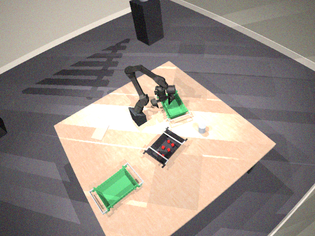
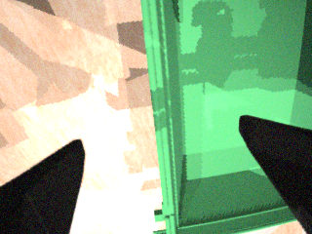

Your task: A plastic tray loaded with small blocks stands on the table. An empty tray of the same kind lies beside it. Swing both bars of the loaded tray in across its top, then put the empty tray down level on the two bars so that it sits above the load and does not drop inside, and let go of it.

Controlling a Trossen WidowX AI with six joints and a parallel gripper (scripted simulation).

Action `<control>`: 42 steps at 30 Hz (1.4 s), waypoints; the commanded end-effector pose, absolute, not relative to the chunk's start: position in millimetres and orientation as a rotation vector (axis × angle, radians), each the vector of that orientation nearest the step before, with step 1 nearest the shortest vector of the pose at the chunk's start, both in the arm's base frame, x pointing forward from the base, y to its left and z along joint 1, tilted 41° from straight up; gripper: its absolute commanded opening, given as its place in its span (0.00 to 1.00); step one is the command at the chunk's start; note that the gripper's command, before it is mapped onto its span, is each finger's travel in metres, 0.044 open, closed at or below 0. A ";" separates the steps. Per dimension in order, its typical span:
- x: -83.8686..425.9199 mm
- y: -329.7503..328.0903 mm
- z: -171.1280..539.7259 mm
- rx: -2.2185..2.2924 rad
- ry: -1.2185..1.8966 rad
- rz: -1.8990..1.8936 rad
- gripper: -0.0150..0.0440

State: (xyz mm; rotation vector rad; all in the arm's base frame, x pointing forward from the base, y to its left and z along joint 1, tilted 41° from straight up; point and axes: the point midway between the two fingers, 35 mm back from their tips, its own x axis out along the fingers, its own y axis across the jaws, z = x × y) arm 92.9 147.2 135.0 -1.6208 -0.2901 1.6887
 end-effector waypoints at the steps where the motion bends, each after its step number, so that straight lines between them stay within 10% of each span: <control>1: 94.9 153.1 125.8 -1.623 -0.280 1.690 1.00; 25: 92.3 185.6 91.6 -1.608 -0.290 1.681 1.00; 42: 92.3 185.6 91.6 -1.608 -0.290 1.681 0.62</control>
